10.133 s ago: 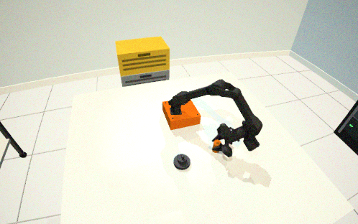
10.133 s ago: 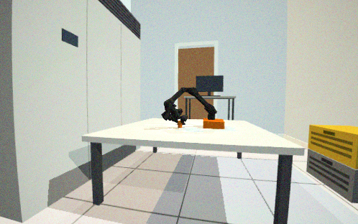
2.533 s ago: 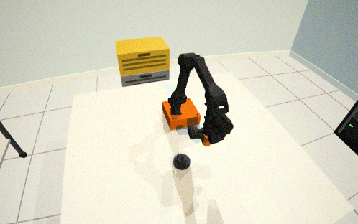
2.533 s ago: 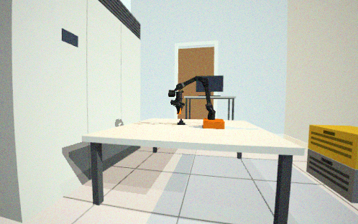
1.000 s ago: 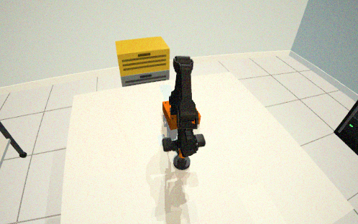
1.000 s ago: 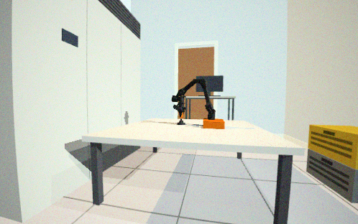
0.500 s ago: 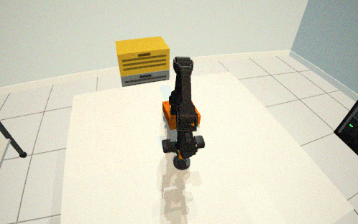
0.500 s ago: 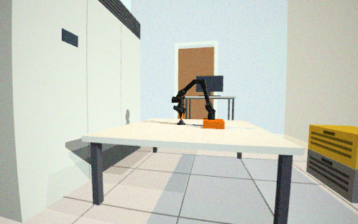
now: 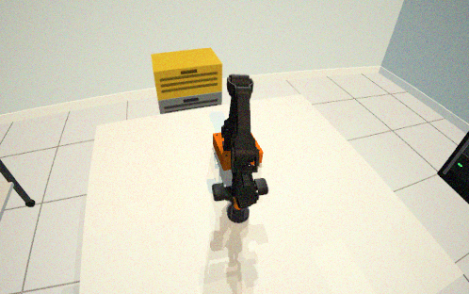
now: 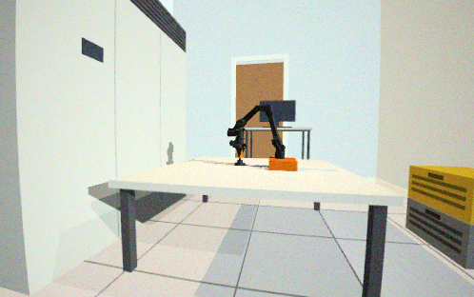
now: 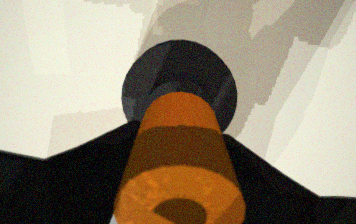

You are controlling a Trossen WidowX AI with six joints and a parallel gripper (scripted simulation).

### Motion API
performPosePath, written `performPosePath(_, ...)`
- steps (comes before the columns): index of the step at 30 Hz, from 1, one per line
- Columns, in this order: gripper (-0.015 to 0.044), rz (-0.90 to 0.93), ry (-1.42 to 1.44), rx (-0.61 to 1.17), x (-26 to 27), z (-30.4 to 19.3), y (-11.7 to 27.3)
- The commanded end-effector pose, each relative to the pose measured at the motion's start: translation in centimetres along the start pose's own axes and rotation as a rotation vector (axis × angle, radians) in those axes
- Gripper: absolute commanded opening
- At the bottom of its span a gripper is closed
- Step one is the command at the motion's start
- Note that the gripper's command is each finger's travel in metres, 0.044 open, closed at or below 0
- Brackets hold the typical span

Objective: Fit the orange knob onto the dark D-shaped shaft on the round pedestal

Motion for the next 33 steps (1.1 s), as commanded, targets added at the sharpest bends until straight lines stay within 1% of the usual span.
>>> performPosePath(1, 0.0, -0.004, 0.002, 0.0, 0.0, -0.23, -0.06)
performPosePath(18, 0.0, -0.004, 0.002, 0.0, -0.03, -0.21, 0.45)
performPosePath(21, 0.0, -0.004, 0.056, 0.001, -0.03, -0.22, 0.5)
performPosePath(25, 0.0, -0.004, 0.202, 0.001, -0.03, -0.08, 0.58)
performPosePath(33, 0.0, -0.004, 0.212, 0.0, 0.0, 0.35, 0.26)
Point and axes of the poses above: the point midway between the two fingers, 35 mm back from their tips, its own y axis back along the fingers, its own x axis across the jaws, z = x × y, the point moved 4 cm from there along y, back along the fingers, and after that the axes turned 7 degrees about -y, right-handed, at the moved point
